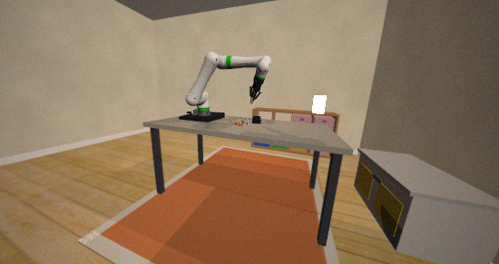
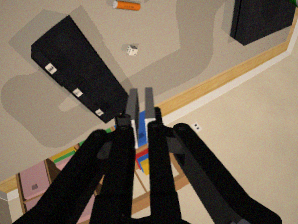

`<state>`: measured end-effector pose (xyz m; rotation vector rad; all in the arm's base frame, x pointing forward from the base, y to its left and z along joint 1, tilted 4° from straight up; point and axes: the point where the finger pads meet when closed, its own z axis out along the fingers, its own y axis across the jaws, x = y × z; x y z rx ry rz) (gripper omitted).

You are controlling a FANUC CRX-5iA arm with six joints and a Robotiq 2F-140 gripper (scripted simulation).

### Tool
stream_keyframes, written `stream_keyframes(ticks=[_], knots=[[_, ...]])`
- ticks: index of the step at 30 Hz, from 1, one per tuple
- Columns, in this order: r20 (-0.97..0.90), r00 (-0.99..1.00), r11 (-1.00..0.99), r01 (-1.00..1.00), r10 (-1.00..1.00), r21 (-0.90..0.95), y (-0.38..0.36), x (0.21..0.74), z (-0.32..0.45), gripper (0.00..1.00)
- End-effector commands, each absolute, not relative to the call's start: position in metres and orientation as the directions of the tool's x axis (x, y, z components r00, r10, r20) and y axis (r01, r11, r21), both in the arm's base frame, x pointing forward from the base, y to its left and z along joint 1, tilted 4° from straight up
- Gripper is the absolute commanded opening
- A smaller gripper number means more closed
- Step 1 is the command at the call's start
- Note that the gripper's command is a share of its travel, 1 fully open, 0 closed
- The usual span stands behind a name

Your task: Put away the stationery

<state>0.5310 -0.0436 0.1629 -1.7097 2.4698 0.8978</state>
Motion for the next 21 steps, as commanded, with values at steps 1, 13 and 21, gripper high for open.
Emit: stream_keyframes(ticks=[1,13,21], knots=[[-0.341,-0.264,0.133,-0.923,-0.902,0.361,-0.043,0.524,0.163,0.05],[-0.334,0.050,-0.130,-0.967,-0.941,0.220,-0.047,0.505,0.162,0.05],[-0.301,0.270,-0.322,-0.936,-0.915,0.141,-0.051,0.495,0.162,0.05]])
